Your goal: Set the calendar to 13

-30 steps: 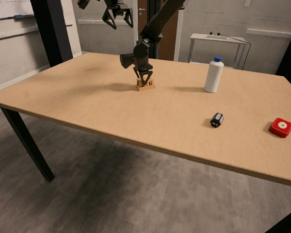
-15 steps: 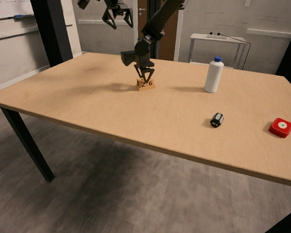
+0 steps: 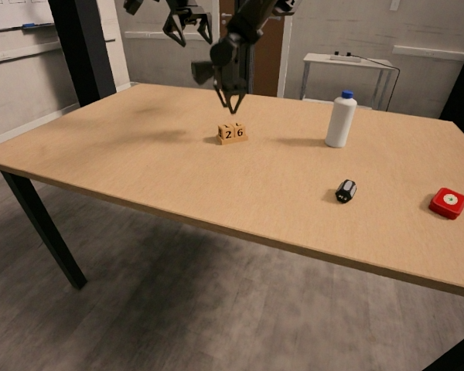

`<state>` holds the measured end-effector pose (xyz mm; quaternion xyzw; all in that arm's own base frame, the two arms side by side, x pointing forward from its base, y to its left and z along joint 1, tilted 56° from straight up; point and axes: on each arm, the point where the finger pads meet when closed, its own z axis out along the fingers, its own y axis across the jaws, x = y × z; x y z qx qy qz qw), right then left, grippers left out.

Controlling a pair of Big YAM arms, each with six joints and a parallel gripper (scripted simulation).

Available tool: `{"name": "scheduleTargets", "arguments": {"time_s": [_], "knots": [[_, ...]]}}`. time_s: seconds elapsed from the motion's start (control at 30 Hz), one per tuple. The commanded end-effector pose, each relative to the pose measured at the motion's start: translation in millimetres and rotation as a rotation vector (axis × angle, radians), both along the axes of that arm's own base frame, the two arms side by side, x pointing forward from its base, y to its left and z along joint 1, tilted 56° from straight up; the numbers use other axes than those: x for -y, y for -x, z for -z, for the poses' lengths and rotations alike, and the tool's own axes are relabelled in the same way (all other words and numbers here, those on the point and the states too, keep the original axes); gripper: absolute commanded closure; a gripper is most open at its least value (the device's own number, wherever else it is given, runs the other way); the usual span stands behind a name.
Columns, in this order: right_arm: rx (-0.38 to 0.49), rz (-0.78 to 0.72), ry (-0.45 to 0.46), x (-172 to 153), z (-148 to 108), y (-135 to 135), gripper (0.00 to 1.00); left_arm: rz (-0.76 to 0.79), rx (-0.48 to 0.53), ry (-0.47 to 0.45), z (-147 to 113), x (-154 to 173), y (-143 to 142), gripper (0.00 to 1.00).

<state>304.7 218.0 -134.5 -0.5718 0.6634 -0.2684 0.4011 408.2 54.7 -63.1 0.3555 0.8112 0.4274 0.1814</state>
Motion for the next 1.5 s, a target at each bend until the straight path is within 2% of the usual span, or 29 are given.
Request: {"name": "scheduleTargets", "arguments": {"time_s": [0.0,0.1,0.3,0.4,0.43,0.57,0.67,0.73,1.0,1.2,1.47], "knots": [[-0.001,0.002,-0.013,-2,-1,2,0.0,-0.002,0.024,0.025,-17,17,7,0.36],[-0.001,0.002,-0.013,-2,-1,2,0.0,-0.027,0.035,0.023,-15,5,-5,0.36],[-0.001,0.002,-0.013,-2,-1,2,0.0,-0.028,0.012,0.018,-7,3,1,0.36],[-0.001,0.002,-0.013,-2,-1,2,0.0,0.003,-0.015,-0.005,-6,0,5,0.02],[-0.001,0.002,-0.013,-2,-1,2,0.0,0.019,-0.025,-0.01,-5,-2,5,0.0],[-0.001,0.002,-0.013,-2,-1,2,0.0,0.159,-0.073,0.012,4,-12,4,0.0],[-0.001,0.002,-0.013,-2,-1,2,0.0,0.28,-0.073,0.045,8,-23,5,0.0],[-0.001,0.002,-0.013,-2,-1,2,0.0,0.28,-0.073,0.045,8,-23,5,0.0],[-0.001,0.002,-0.013,-2,-1,2,0.0,0.566,0.018,0.136,3,-19,9,0.0],[-0.001,0.002,-0.013,-2,-1,2,0.0,0.628,0.068,0.183,-2,-16,12,0.0],[-0.001,0.002,-0.013,-2,-1,2,0.0,0.641,0.067,0.185,-2,-10,11,0.0]]}}
